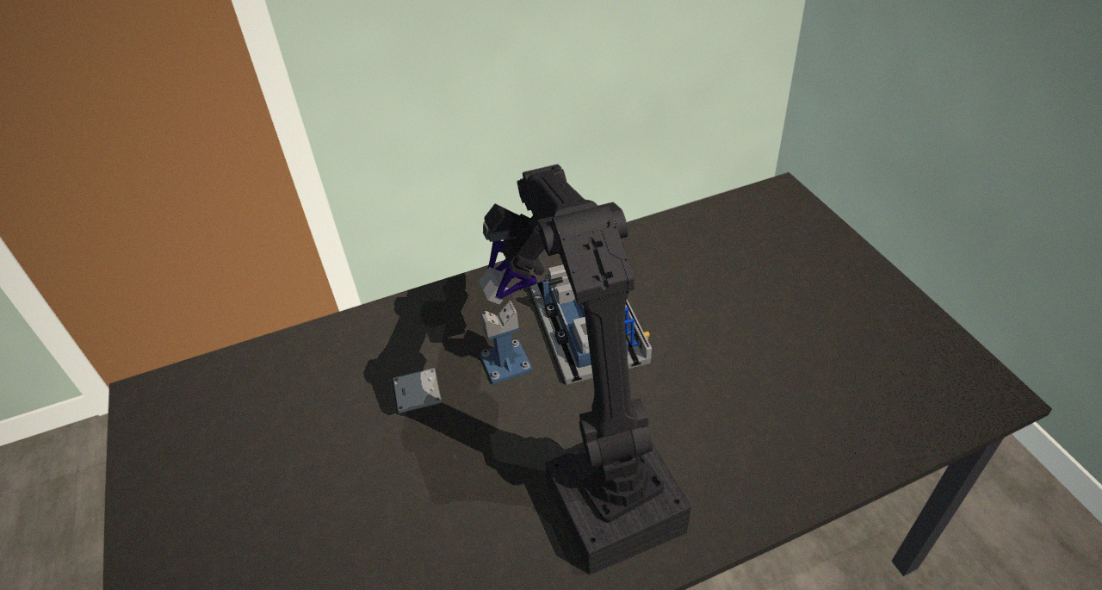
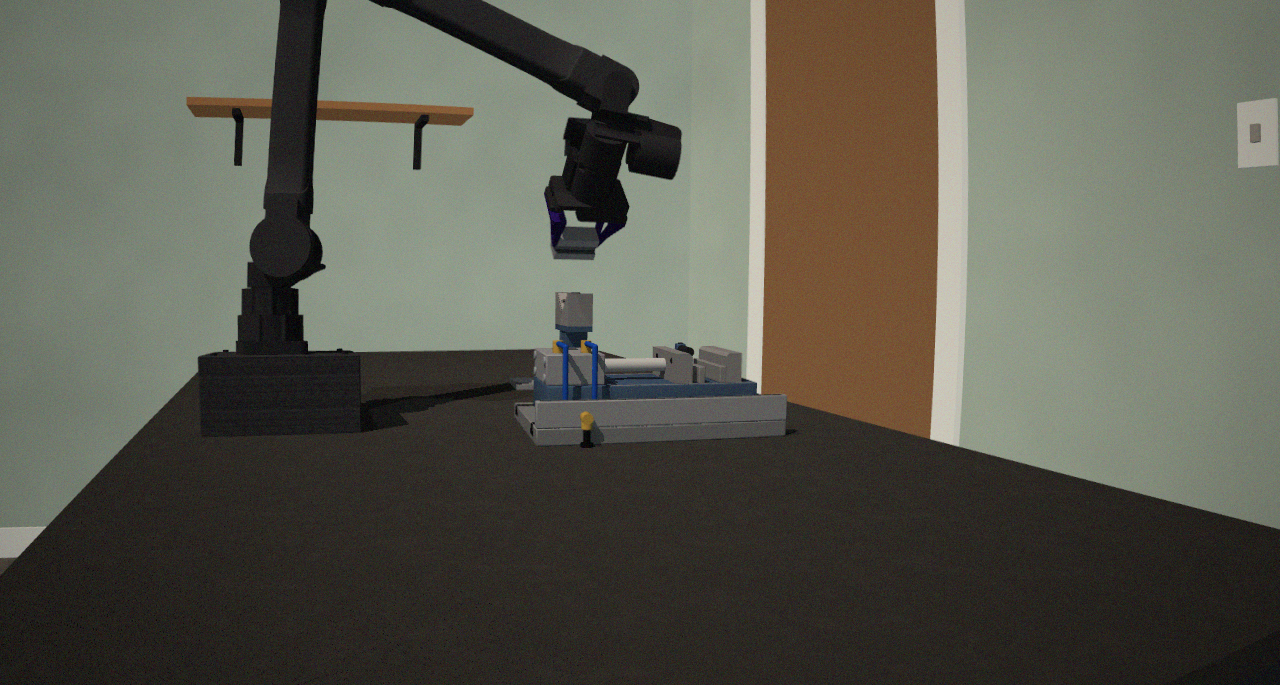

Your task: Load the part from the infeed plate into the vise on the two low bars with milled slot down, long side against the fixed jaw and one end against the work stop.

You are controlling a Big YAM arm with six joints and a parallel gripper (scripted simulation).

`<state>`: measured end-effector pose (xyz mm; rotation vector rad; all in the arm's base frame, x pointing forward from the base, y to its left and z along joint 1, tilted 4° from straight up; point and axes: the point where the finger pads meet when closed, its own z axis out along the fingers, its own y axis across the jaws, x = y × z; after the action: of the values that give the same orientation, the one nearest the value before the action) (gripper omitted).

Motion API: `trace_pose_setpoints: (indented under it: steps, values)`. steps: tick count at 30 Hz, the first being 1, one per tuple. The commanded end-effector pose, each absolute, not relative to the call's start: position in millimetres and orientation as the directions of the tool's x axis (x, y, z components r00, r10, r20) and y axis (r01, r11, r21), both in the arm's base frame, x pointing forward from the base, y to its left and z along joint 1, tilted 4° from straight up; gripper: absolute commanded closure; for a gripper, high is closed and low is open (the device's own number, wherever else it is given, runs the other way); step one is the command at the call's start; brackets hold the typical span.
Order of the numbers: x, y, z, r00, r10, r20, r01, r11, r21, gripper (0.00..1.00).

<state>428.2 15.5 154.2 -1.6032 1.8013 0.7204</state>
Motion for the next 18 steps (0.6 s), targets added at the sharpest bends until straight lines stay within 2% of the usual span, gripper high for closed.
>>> trace_pose_setpoints:
  steps: [1, 18]
  values:
    - [436.5, 9.6, 160.5, -0.064, -0.653, -0.754, -0.993, 0.12, -0.019, 1.0]
    - [436.9, 9.1, 160.3, -0.07, -0.652, -0.755, -0.992, 0.125, -0.017, 1.0]
